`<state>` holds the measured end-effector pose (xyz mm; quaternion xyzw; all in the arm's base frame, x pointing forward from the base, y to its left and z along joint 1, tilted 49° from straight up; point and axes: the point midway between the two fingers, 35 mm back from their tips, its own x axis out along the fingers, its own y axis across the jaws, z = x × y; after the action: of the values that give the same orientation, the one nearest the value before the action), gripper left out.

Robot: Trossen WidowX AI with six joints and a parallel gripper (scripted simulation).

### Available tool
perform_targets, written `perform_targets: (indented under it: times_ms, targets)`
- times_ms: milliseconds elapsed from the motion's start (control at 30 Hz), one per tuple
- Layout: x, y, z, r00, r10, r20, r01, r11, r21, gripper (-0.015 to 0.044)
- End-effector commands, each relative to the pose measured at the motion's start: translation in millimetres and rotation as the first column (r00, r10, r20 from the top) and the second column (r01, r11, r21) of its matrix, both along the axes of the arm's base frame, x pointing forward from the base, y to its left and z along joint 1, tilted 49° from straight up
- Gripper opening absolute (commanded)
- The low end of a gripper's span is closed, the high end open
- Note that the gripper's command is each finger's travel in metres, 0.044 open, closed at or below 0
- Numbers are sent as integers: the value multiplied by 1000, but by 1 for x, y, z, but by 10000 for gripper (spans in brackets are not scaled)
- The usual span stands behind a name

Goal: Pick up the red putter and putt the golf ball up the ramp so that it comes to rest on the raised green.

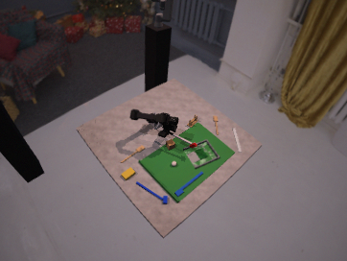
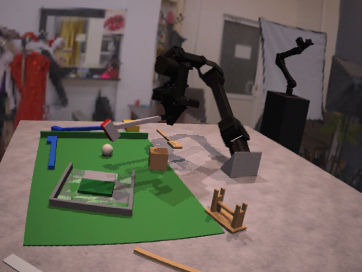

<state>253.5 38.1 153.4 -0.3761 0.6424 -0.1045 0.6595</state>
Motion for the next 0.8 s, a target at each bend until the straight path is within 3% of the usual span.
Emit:
perform_targets:
  times_ms: [0,400,767]
  targets:
    - [-9,-18,20,986,-113,121,112,994,7,0]
    - [-41,-66,64,821,-394,414,392,915,92,0]
    - [-41,-73,62,806,-419,418,425,901,83,0]
